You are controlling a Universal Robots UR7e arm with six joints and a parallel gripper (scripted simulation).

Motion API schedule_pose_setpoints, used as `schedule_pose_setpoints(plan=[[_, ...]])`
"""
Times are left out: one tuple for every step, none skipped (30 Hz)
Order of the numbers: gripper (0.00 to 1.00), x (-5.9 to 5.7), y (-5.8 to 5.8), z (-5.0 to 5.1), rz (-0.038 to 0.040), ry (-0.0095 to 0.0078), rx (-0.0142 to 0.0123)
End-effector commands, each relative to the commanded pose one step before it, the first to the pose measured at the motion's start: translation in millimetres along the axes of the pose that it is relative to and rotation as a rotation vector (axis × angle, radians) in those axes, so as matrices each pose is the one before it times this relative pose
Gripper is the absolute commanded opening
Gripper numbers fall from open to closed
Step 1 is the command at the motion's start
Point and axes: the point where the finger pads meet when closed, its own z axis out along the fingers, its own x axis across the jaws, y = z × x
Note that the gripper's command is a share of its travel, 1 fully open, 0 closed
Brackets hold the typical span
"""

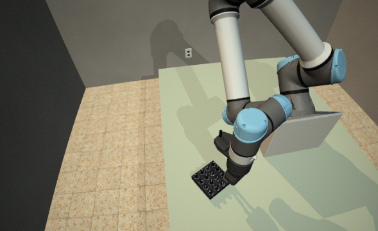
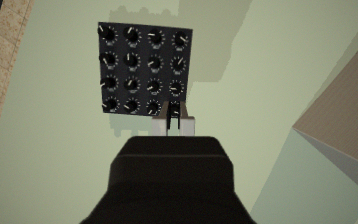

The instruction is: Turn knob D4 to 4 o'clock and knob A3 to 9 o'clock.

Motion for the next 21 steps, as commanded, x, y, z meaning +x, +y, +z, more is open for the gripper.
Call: schedule_pose_setpoints(plan=[[0.30,-0.32,-0.07,-0.39,0.10435,0.00077,0.00122],[0.30,0.00,0.00,0.00,0.02172,0.00000,0.00000],[0.30,0.00,0.00,0.00,0.02112,0.00000,0.00000],[0.30,0.00,0.00,0.00,0.02026,0.00000,0.00000],[0.30,0.00,0.00,0.00,0.01918,0.00000,0.00000],[0.30,0.00,0.00,0.00,0.01790,0.00000,0.00000],[0.30,0.00,0.00,0.00,0.01642,0.00000,0.00000],[0.30,0.00,0.00,0.00,0.00000,0.00000,0.00000],[0.30,0.00,0.00,0.00,0.00000,0.00000,0.00000],[0.30,0.00,0.00,0.00,0.01480,0.00000,0.00000],[0.30,0.00,0.00,0.00,0.01305,0.00000,0.00000],[0.30,0.00,0.00,0.00,0.01123,0.00000,0.00000],[0.30,0.00,0.00,0.00,0.00938,0.00000,0.00000],[0.30,0.00,0.00,0.00,0.00754,0.00000,0.00000],[0.30,0.00,0.00,0.00,0.00576,0.00000,0.00000],[0.30,0.00,0.00,0.00,0.00411,0.00000,0.00000],[0.30,0.00,0.00,0.00,0.00265,0.00000,0.00000],[0.30,0.00,0.00,0.00,0.00144,0.00000,0.00000],[0.30,0.00,0.00,0.00,0.00056,0.00000,0.00000],[0.30,0.00,0.00,0.00,0.00008,0.00000,0.00000],[0.30,0.00,0.00,0.00,0.00000,0.00000,0.00000]])
